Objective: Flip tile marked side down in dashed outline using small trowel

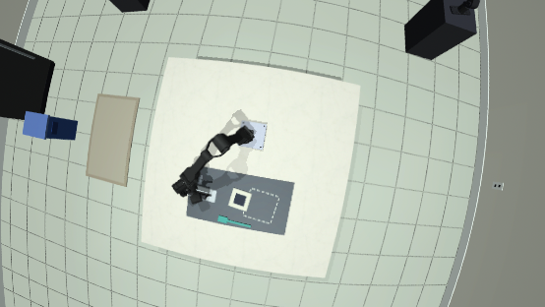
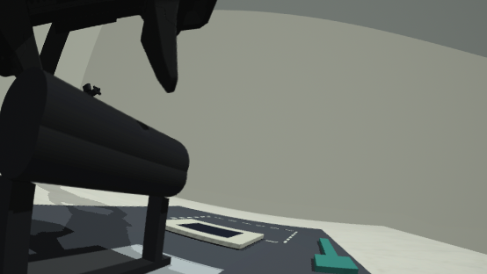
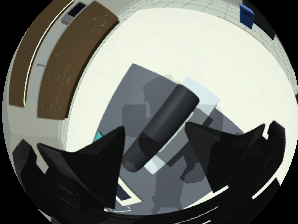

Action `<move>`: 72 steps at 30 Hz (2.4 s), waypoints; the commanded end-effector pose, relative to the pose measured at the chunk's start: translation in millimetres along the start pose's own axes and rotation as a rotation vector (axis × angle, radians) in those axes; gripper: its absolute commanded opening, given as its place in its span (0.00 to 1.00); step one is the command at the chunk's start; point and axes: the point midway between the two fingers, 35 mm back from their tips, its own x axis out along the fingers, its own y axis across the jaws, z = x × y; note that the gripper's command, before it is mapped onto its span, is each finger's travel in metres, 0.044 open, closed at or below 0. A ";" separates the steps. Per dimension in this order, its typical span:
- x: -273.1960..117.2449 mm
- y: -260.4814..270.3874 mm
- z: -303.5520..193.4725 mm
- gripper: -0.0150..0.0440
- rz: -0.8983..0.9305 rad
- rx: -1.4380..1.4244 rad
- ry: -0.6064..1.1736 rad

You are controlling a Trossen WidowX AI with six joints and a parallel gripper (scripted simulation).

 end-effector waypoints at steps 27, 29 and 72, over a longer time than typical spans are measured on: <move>-5.7 -2.0 -39.1 0.76 0.191 0.663 -0.036; -2.7 -1.4 -38.5 0.76 0.191 0.663 -0.036; 50.1 8.2 -33.5 0.48 0.195 0.663 -0.037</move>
